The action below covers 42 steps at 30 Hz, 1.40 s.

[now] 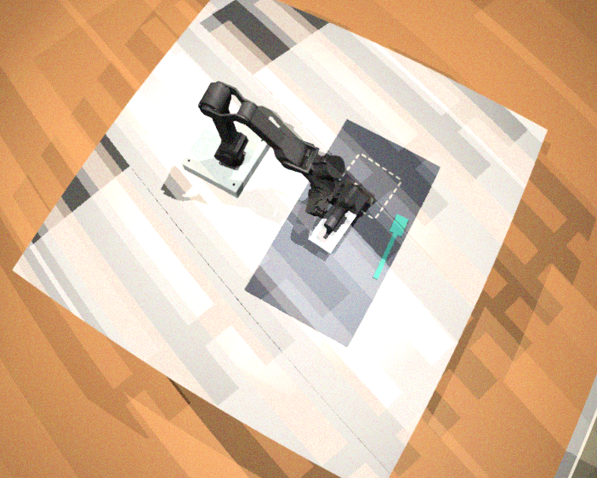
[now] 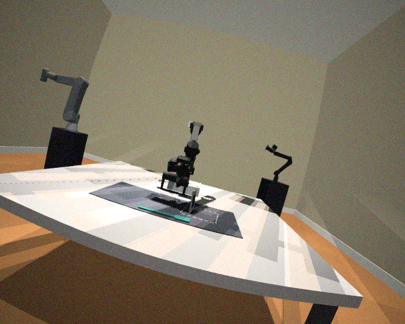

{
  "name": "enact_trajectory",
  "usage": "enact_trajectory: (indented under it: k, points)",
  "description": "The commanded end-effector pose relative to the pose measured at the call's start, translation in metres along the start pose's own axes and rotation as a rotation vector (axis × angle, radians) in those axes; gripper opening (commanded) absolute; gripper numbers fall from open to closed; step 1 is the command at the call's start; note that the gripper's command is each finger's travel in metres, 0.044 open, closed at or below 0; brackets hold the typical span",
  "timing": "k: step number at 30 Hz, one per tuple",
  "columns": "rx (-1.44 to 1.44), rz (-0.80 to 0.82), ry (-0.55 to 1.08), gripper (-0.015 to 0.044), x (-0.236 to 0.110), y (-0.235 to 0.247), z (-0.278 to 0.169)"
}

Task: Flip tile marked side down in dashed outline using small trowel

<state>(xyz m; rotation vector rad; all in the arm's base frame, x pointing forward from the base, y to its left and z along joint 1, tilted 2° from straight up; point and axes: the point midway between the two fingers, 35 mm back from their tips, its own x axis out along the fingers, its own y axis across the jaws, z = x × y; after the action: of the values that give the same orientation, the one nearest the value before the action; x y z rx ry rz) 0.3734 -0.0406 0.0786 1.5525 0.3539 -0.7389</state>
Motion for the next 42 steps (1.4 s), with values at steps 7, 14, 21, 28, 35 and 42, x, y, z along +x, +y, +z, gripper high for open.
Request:
enact_trajectory:
  k: [7, 14, 21, 28, 35, 42]
  points:
    - [0.004, 0.010, -0.002, 0.0000, 0.002, 0.002, -0.017]
    - [0.003, 0.008, -0.003, 0.0000, -0.004, 0.011, 0.006]
    - [0.002, 0.009, -0.004, 0.0000, -0.013, 0.021, 0.031]
    - [0.001, 0.011, -0.005, 0.0000, -0.018, 0.024, 0.043]
    - [0.001, 0.011, -0.005, 0.0000, -0.018, 0.024, 0.043]
    - [0.001, 0.011, -0.005, 0.0000, -0.018, 0.024, 0.043]
